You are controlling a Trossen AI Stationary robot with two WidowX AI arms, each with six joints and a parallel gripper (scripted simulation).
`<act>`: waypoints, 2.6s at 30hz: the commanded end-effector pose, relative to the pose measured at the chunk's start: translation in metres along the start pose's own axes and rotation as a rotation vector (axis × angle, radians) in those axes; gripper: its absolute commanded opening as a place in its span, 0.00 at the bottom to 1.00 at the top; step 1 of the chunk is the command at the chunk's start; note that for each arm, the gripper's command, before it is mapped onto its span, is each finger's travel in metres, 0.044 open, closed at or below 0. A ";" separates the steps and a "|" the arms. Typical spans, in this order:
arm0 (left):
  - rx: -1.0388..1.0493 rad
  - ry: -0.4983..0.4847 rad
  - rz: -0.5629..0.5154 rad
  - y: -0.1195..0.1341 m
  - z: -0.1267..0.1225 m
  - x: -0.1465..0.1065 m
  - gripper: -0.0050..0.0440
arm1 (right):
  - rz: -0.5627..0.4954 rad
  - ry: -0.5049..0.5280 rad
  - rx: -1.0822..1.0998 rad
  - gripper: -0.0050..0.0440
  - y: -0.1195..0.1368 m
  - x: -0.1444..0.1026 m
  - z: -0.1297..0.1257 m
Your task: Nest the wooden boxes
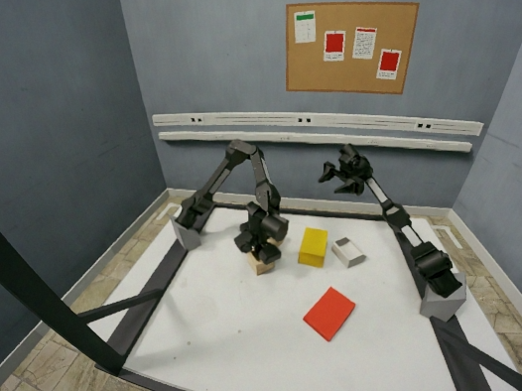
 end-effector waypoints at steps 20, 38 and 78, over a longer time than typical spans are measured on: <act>-0.011 -0.012 0.004 0.002 0.000 0.003 0.63 | 0.008 -0.017 -0.027 0.92 -0.009 0.006 0.002; -0.011 -0.013 0.005 0.003 0.000 0.002 0.41 | 0.008 -0.017 -0.027 0.92 -0.009 0.006 0.002; -0.294 -0.022 0.001 0.004 0.003 -0.010 0.10 | 0.008 -0.017 -0.027 0.92 -0.009 0.006 0.002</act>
Point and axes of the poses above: on each arm, the point midway between the two fingers, 35 mm back from their tips, its own x axis out along the fingers, its own z axis across the jaws, y = z × x, the point moved 6 cm from there along -x, back along the fingers, and after that the axes turned 5 degrees about x, right-handed, at the moved point
